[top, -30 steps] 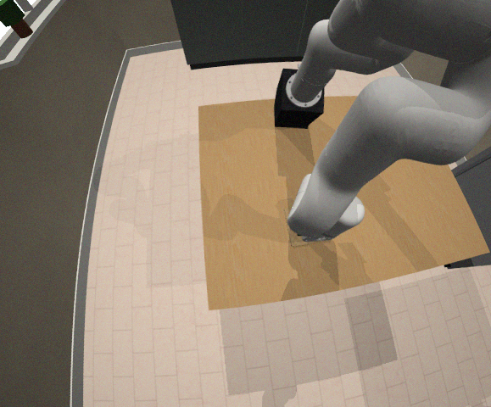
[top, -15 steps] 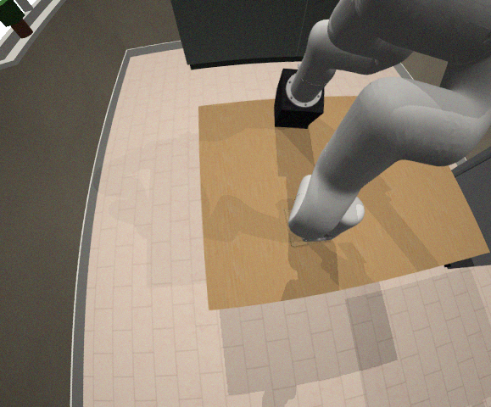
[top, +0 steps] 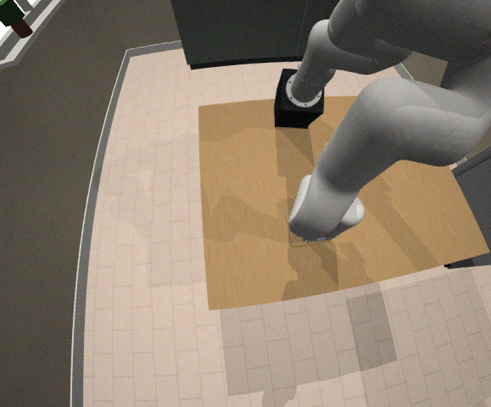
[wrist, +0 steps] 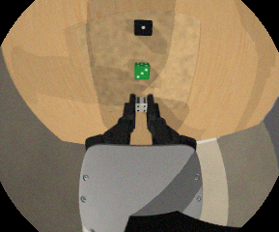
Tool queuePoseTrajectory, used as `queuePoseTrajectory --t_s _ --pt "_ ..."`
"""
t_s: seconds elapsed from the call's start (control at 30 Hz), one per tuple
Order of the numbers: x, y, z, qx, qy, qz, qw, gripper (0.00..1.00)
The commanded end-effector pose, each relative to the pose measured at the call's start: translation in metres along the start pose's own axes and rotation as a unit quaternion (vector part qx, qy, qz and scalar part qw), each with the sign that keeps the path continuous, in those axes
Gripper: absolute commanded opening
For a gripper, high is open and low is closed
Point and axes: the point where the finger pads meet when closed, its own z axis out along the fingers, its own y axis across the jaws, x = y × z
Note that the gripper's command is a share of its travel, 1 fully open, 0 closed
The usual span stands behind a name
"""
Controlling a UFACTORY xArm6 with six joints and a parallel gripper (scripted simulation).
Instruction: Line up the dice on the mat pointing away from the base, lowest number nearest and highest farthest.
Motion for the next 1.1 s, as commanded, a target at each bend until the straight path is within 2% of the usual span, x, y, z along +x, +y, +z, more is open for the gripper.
queuePoseTrajectory --t_s 0.0,1.07 --pt "-0.0012 0.0 -0.0006 0.0 -0.001 0.0 1.0 0.11" --pt "-0.0012 0.0 0.0033 0.0 -0.001 0.0 1.0 0.11"
